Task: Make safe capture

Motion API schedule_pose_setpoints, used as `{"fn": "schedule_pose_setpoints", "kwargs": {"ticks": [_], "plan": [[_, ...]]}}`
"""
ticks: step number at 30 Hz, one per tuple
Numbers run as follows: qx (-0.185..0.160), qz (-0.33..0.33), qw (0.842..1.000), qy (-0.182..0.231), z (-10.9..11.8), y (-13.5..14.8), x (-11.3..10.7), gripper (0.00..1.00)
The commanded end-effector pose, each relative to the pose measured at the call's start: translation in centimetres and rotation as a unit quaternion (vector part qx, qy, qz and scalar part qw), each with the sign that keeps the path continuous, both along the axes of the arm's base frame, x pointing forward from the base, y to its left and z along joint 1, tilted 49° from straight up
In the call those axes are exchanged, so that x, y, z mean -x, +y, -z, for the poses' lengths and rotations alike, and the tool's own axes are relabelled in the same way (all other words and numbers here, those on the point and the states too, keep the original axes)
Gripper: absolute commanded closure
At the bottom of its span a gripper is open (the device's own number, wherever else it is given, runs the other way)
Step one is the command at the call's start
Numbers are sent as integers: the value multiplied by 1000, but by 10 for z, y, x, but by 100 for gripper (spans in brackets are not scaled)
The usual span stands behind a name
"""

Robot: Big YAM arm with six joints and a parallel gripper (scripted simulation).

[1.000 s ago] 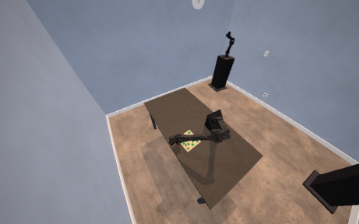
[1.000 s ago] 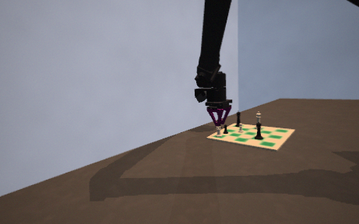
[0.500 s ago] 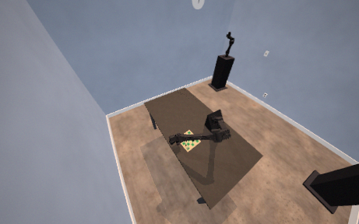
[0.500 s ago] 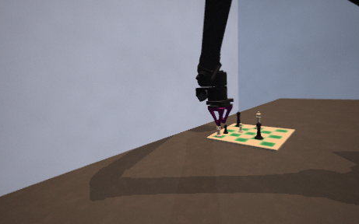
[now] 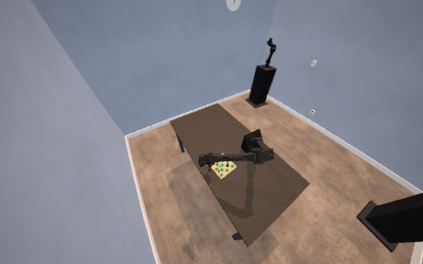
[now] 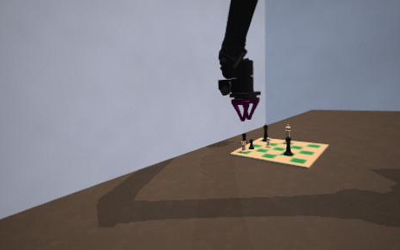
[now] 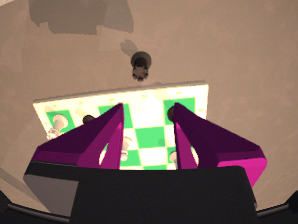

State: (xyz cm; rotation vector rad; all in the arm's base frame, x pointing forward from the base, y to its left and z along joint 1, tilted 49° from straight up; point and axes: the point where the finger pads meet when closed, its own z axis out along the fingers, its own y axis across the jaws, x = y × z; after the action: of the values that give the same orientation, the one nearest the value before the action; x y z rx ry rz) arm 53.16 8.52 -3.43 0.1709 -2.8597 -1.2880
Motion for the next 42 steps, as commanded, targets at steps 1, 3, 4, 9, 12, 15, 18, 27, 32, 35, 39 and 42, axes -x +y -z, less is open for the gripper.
{"fn": "schedule_pose_setpoints", "kwargs": {"ticks": [1,3,4,9,12,15,18,27,32,35,39,42], "plan": [[2,-1,999,-44,-34,-24,-23,64],[2,-6,999,-44,-38,-22,-22,64],[1,-14,999,-38,-33,-14,-20,64],[-1,-14,1000,-21,-23,-14,-7,64],[0,-14,999,-30,-22,-15,-10,0],[0,-14,999,-29,-22,-15,-10,0],[0,-14,999,-29,-22,-15,-10,0],[0,-14,999,-29,-22,-15,-10,0],[0,-13,1000,-28,-23,-14,-9,0],[1,-5,1000,-14,-30,-3,-5,0],[4,37,999,31,-38,2,0,0],[8,90,992,91,-47,10,8,0]]}}
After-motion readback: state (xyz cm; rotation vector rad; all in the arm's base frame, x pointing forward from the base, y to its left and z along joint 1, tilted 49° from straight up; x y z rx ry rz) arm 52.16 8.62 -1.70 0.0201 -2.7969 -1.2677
